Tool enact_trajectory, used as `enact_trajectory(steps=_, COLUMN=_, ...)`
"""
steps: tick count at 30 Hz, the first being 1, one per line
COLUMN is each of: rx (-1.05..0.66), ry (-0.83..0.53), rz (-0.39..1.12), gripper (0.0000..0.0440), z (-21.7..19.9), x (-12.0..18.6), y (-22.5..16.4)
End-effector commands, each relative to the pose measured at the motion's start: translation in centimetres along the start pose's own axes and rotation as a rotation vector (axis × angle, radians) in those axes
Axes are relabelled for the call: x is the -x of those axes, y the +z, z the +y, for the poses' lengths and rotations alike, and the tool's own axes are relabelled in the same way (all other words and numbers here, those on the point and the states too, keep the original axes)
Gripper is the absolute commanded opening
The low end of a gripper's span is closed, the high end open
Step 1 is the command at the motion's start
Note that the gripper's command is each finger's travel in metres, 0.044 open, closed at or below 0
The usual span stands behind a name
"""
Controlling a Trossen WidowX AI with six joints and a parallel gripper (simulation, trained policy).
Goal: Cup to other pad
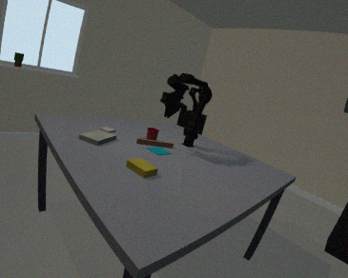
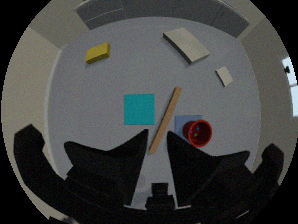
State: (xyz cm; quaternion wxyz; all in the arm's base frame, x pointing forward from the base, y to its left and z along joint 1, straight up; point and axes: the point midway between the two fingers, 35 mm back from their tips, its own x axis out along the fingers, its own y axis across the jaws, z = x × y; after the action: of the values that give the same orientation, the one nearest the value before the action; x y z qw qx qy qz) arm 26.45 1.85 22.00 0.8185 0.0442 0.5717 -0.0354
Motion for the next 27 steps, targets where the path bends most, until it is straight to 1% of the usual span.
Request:
enact_trajectory(steps=1, rx=0.017, ry=-0.025, rz=0.055, gripper=0.0105, z=-0.6, x=-0.1, y=-0.2)
enact_trajectory(steps=16, rx=0.051, ry=-0.086, rz=0.239, gripper=0.0117, z=-2.8, x=-2.1, y=-1.3)
enact_trajectory(steps=27, rx=0.055, ry=-0.109, rz=0.323, gripper=0.0138, z=-4.5, x=-3.7, y=-2.0)
